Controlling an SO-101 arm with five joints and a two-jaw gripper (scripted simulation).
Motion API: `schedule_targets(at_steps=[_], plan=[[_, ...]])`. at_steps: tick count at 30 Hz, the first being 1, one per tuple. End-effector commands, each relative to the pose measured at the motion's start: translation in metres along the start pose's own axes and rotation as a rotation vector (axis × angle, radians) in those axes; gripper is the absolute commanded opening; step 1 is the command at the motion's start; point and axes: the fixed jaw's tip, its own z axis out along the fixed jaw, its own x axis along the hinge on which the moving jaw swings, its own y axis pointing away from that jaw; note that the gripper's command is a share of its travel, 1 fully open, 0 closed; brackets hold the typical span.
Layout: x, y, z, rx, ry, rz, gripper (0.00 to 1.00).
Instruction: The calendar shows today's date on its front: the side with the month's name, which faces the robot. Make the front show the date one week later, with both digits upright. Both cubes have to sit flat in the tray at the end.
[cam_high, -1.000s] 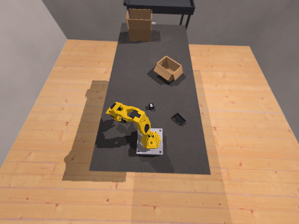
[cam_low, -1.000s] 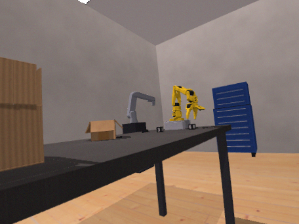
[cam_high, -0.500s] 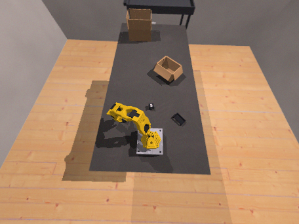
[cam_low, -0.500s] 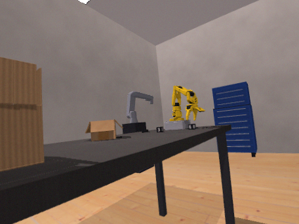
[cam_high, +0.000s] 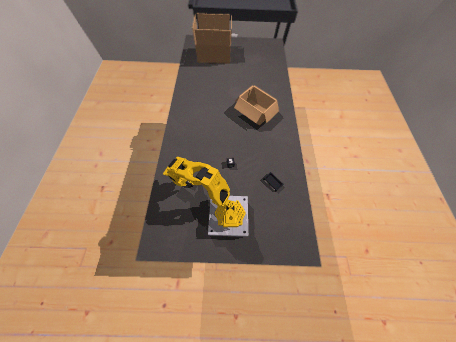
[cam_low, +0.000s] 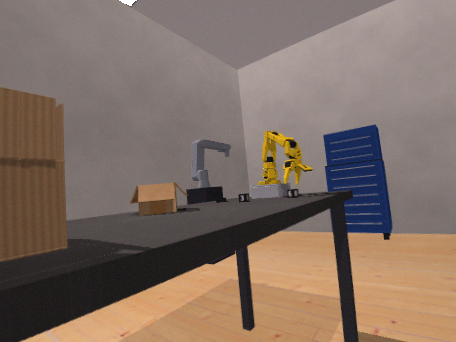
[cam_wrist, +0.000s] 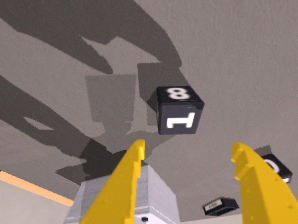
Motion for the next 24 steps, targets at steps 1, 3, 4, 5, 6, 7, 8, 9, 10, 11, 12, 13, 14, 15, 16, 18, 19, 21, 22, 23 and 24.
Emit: schedule_targets(at_steps=[1, 3, 4, 5, 6, 7, 8, 9, 10, 11, 12, 13, 14, 15, 16, 18, 19, 21, 22, 23, 24], plan=[[-0.001, 0.002, 0.005, -0.001, 0.003, 0.003, 0.35], [-0.001, 0.002, 0.007, -0.001, 0.003, 0.003, 0.35], [-0.001, 0.002, 0.007, -0.001, 0.003, 0.003, 0.35], [-0.001, 0.002, 0.007, -0.001, 0.003, 0.003, 0.35], [-0.001, 0.002, 0.009, -0.001, 0.003, 0.003, 0.35], [-0.001, 0.002, 0.01, -0.001, 0.003, 0.003, 0.35], [-0.001, 0.002, 0.012, -0.001, 0.003, 0.003, 0.35], [-0.001, 0.002, 0.013, -0.001, 0.003, 0.003, 0.35], [-0.001, 0.002, 0.015, -0.001, 0.003, 0.003, 0.35], [-0.001, 0.002, 0.016, -0.001, 0.003, 0.003, 0.35], [-0.001, 0.002, 0.018, -0.001, 0.003, 0.003, 0.35], [-0.001, 0.002, 0.02, -0.001, 0.003, 0.003, 0.35], [-0.001, 0.002, 0.021, -0.001, 0.003, 0.003, 0.35], [-0.001, 0.002, 0.023, -0.001, 0.003, 0.003, 0.35], [-0.001, 0.002, 0.025, -0.001, 0.003, 0.003, 0.35], [-0.001, 0.002, 0.028, -0.001, 0.003, 0.003, 0.35], [-0.001, 0.002, 0.029, -0.001, 0.003, 0.003, 0.35], [-0.001, 0.002, 0.031, -0.001, 0.003, 0.003, 0.35], [-0.001, 0.002, 0.031, -0.001, 0.003, 0.003, 0.35], [0.0, 0.002, 0.032, -0.001, 0.003, 0.003, 0.35], [0.0, 0.002, 0.033, -0.001, 0.003, 0.003, 0.35]])
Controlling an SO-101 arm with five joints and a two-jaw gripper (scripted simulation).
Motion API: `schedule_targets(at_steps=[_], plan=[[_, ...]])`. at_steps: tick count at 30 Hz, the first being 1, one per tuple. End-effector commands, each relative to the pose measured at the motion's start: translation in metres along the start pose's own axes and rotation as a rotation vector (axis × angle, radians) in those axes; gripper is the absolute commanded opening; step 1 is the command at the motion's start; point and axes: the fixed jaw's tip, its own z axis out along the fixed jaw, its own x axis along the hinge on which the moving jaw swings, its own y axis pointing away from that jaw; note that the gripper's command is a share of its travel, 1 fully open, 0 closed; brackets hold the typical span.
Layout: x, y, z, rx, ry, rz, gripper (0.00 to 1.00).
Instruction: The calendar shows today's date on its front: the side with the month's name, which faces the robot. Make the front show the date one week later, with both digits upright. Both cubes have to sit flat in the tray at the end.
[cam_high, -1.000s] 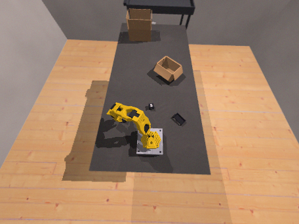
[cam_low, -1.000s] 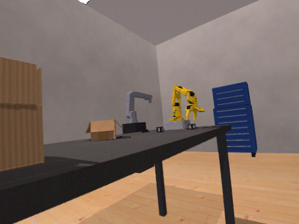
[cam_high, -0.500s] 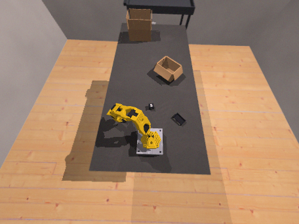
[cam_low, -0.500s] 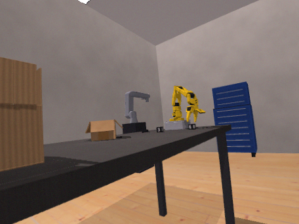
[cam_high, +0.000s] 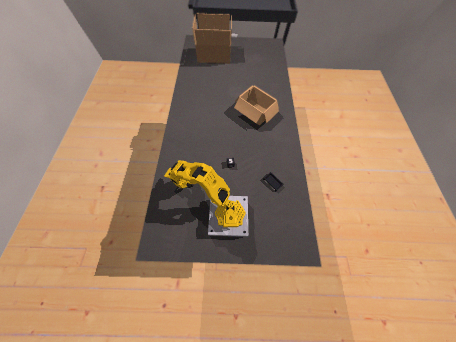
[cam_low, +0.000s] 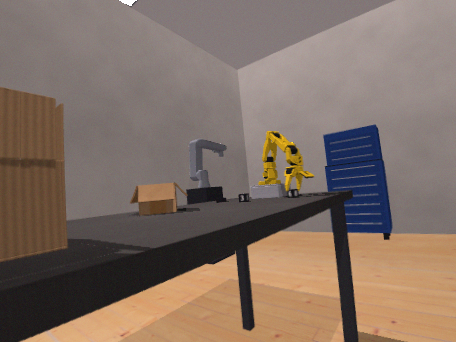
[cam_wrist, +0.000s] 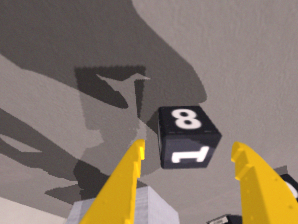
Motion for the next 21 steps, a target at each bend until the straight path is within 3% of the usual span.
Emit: schedule_targets(at_steps=[1, 21], plan=[[0.0045, 0.0024, 0.0073, -0.003, 0.02, 0.003, 0.35], [0.0052, 0.0023, 0.012, -0.003, 0.02, 0.003, 0.35]])
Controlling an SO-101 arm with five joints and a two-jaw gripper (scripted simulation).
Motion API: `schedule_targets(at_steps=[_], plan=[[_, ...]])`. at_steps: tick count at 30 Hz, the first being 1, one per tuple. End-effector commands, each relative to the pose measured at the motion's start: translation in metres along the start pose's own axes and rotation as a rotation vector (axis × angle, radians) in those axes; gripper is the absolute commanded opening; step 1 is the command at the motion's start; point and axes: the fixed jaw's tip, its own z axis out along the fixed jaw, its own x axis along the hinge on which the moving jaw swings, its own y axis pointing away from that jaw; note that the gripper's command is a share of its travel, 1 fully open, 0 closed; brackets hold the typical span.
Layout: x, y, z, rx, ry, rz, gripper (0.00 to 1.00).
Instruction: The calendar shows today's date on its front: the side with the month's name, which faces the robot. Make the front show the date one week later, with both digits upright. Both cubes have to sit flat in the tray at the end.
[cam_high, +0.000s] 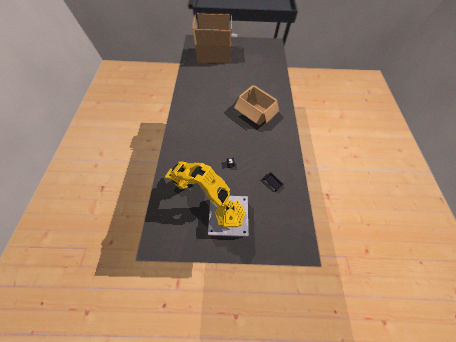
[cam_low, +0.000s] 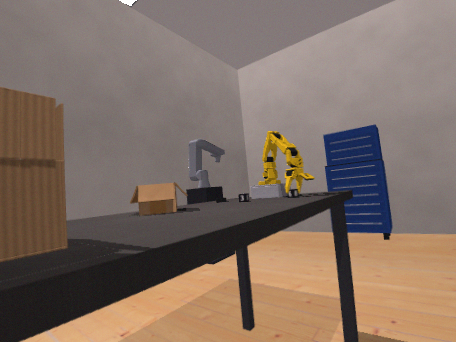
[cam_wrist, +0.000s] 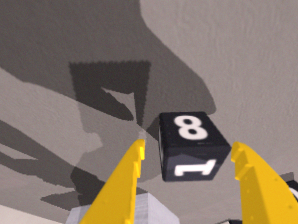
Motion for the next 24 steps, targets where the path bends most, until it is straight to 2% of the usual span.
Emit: schedule_targets(at_steps=[1, 24], plan=[[0.0049, 0.0021, 0.004, -0.003, 0.022, 0.003, 0.35], [0.0048, -0.0048, 0.0041, -0.003, 0.022, 0.003, 0.25]])
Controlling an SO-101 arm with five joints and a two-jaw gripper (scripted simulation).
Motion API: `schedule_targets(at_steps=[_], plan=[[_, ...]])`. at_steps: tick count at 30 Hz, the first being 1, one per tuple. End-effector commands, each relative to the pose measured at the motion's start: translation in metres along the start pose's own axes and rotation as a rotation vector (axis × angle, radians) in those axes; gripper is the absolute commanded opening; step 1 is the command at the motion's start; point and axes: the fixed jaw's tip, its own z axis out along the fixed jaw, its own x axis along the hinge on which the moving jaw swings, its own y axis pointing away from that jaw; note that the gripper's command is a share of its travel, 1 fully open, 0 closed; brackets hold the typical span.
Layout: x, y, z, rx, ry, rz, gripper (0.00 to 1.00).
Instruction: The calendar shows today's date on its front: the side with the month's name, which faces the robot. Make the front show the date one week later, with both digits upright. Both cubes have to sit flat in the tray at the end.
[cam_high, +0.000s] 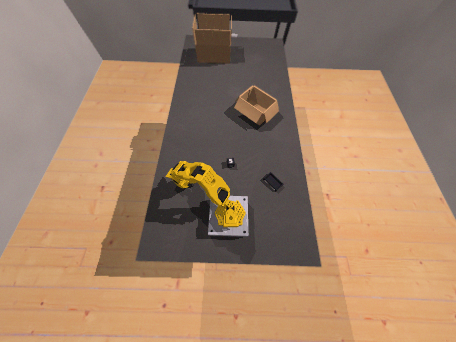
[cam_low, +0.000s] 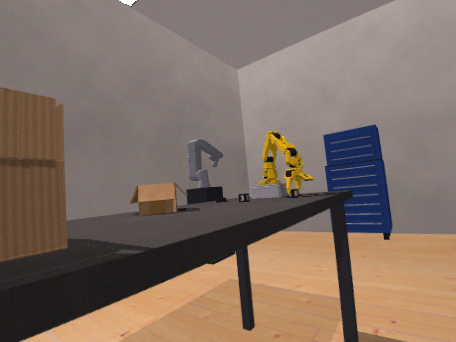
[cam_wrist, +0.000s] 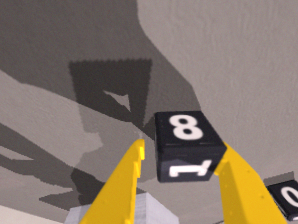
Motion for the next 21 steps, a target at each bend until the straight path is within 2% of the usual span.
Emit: schedule_targets(at_steps=[1, 21], plan=[[0.0035, -0.0022, 0.0031, -0.003, 0.016, -0.003, 0.25], [0.0035, -0.0046, 0.0031, -0.004, 0.017, -0.003, 0.21]])
